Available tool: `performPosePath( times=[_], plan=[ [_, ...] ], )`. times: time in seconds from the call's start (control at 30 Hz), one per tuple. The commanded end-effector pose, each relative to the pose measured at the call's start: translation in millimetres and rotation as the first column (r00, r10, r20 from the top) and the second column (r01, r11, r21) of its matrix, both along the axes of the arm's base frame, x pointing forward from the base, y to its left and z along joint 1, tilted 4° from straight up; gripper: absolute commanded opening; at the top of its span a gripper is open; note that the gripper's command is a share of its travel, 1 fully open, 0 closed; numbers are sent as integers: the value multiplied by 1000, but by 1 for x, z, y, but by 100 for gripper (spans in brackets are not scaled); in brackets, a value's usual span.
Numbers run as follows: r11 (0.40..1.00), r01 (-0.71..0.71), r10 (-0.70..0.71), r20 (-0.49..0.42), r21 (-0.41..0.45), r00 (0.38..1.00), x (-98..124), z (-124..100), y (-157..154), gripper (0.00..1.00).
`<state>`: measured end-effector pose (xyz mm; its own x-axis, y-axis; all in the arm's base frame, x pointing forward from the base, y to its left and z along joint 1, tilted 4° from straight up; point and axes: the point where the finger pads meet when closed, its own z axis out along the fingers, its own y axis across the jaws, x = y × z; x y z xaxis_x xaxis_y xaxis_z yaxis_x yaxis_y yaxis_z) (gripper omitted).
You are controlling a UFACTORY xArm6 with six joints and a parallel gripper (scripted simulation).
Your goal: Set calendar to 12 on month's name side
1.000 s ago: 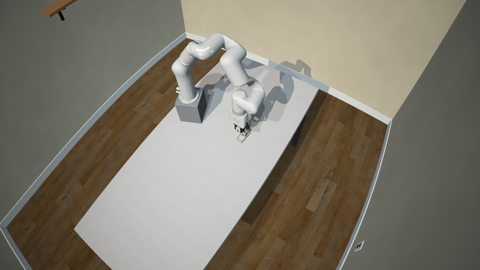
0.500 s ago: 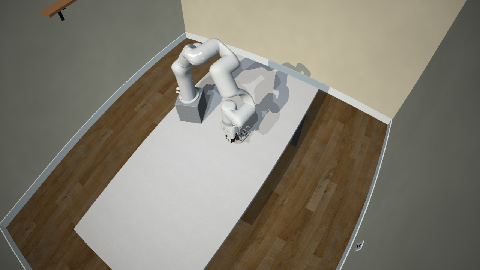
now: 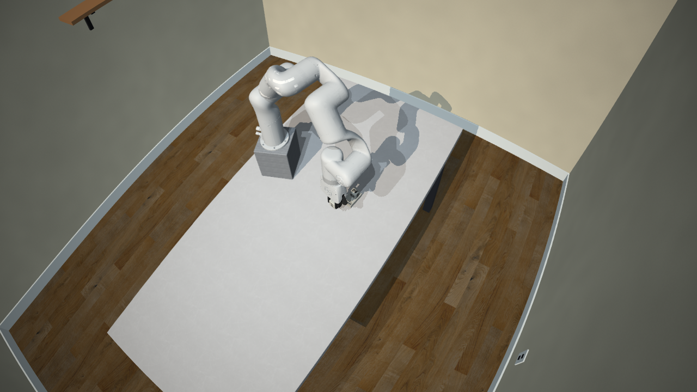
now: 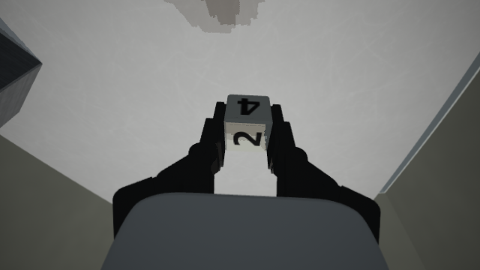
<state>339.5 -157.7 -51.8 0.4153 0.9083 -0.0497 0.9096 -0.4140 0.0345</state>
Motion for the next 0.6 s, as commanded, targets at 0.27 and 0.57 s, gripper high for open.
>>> performPosePath(
  times=[0.27, 0.57],
  plan=[
    [1000, 0, 0, 2, -1, 1000, 2, -42, -3, 29],
    [1000, 0, 0, 2, -1, 1000, 3, -80, -6, 29]
  ],
)
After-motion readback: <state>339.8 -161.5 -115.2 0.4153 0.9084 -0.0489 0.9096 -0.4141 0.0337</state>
